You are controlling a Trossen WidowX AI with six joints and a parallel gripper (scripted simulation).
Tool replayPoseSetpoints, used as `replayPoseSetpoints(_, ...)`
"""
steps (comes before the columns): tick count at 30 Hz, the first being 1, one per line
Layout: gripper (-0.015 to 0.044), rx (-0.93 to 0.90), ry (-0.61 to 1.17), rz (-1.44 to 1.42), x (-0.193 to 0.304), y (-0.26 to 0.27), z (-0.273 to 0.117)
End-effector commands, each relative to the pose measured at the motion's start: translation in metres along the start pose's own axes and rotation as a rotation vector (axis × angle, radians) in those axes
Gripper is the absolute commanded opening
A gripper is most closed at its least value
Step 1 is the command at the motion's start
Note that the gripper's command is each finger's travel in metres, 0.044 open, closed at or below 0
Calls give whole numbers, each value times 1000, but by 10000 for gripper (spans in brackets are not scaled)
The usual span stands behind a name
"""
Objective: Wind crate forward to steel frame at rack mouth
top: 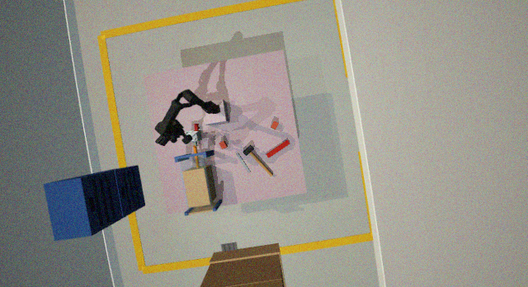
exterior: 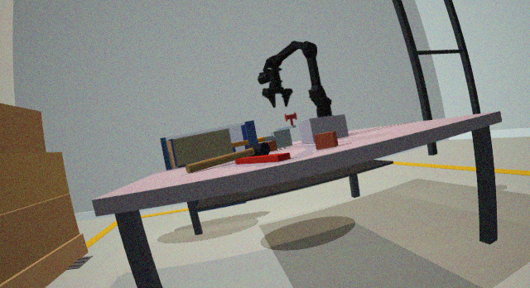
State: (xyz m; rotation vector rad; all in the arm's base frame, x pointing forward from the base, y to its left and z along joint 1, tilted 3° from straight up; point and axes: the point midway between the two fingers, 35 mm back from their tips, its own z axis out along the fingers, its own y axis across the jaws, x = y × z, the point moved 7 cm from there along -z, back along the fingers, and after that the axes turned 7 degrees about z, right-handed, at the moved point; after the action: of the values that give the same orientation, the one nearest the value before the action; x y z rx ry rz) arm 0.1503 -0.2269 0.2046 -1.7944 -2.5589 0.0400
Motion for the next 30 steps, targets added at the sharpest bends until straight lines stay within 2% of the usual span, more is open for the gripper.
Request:
replayPoseSetpoints(1, 440, 9, 7, 5, 3, -1, -5)
replayPoseSetpoints(5, 440, 4, 12, -1, 2, 0, -2)
replayPoseSetpoints(22, 0, 4, 12, -1, 2, 0, -2)
replayPoseSetpoints(30, 0, 4, 12, -1, 2, 0, -2)
